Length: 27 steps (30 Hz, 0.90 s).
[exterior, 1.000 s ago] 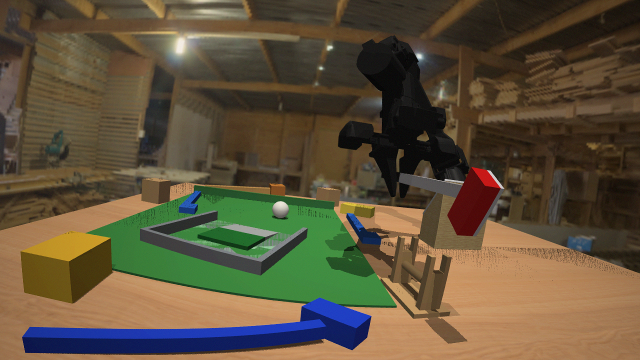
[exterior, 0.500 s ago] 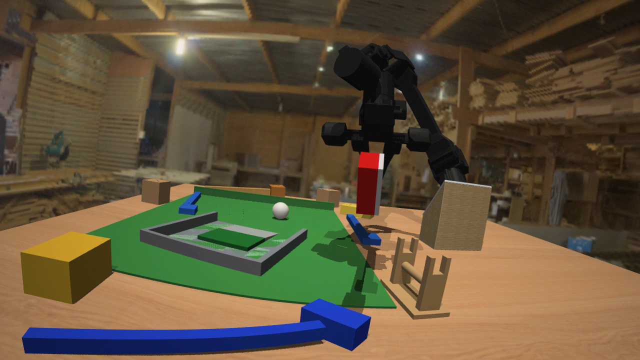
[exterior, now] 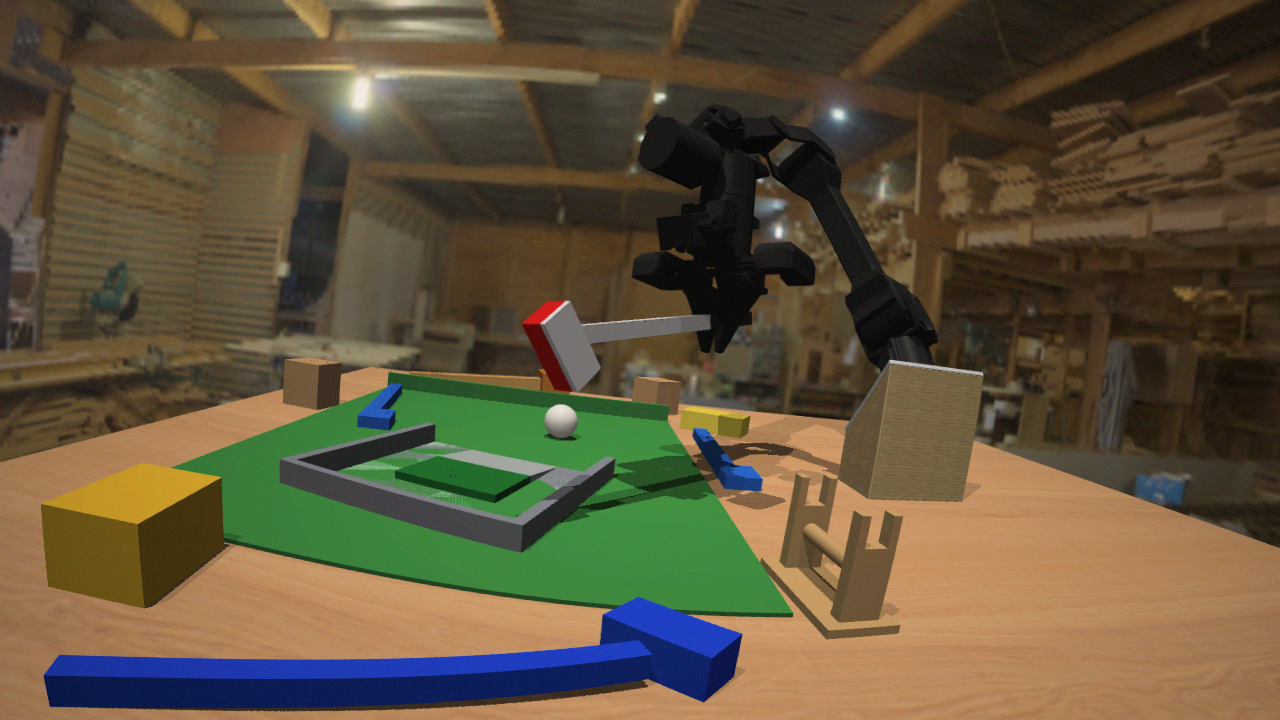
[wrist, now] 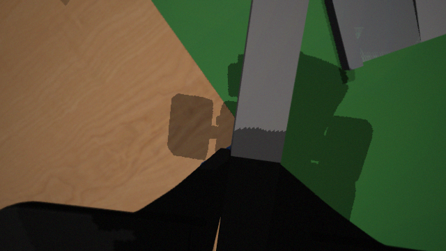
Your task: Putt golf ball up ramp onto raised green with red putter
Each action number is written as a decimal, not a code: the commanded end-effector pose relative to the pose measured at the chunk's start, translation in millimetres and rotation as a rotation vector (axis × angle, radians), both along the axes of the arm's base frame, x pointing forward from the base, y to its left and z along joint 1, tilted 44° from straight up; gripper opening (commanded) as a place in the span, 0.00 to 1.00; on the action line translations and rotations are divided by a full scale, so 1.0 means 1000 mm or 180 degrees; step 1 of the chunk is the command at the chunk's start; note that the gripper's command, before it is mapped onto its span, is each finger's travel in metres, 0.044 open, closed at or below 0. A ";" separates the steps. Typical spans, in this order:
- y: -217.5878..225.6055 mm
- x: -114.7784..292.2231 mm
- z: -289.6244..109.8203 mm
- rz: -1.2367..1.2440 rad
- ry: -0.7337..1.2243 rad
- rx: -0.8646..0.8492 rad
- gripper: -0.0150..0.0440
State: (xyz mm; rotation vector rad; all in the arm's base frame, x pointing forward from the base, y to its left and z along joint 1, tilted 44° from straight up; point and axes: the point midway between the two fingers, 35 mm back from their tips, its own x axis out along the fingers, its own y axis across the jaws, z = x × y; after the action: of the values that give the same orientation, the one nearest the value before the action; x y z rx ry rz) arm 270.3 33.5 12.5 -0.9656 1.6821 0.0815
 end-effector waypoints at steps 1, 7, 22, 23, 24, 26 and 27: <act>-0.018 -0.004 0.021 -0.0357 -0.0278 -0.0071 0.25; -0.044 -0.013 0.046 -0.0883 -0.0641 -0.0187 0.25; -0.103 -0.053 0.101 -0.2170 -0.1578 -0.0516 0.25; -0.107 -0.056 0.105 -0.2253 -0.1642 -0.0540 0.25; -0.110 -0.059 0.108 -0.2337 -0.1707 -0.0564 0.25; -0.117 -0.067 0.114 -0.2503 -0.1837 -0.0614 0.25; -0.120 -0.071 0.117 -0.2585 -0.1902 -0.0639 0.25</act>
State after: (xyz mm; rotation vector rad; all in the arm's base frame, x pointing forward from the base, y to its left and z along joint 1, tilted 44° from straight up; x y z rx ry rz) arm 211.8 -76.6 118.1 -0.3874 1.4608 -0.7530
